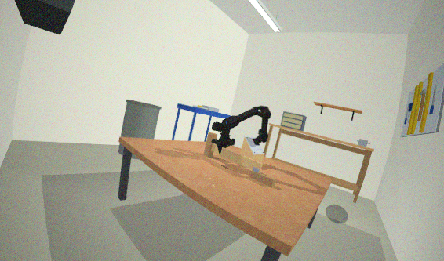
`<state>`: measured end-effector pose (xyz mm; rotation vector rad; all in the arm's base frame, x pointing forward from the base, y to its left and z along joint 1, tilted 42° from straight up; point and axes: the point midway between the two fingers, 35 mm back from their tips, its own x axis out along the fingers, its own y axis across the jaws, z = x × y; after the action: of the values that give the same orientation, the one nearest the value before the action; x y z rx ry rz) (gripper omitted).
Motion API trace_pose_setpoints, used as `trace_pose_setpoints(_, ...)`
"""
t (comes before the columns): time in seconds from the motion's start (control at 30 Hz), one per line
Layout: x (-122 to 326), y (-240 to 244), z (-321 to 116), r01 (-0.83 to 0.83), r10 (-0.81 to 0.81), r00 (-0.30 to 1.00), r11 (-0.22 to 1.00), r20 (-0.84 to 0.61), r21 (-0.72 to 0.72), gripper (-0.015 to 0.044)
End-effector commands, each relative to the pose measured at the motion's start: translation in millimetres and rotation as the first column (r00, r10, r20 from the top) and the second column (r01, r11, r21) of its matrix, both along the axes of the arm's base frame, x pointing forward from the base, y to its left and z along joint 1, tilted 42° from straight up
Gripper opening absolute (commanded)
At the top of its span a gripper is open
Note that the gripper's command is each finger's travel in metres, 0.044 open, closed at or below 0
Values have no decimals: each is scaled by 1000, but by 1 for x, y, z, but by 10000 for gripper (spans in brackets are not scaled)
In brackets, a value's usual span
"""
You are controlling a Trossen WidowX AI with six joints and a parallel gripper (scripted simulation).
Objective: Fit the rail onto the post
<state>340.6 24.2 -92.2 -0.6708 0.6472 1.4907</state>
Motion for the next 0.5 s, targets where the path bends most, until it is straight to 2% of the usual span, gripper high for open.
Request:
trace_pose_setpoints(0.0, 2, -4, 0, 3, -3, 1000, 1000, 6, -3, 0)
trace_pose_setpoints(0.47, 2, -7, -4, 3, -3, 1000, 1000, 6, -3, 0)
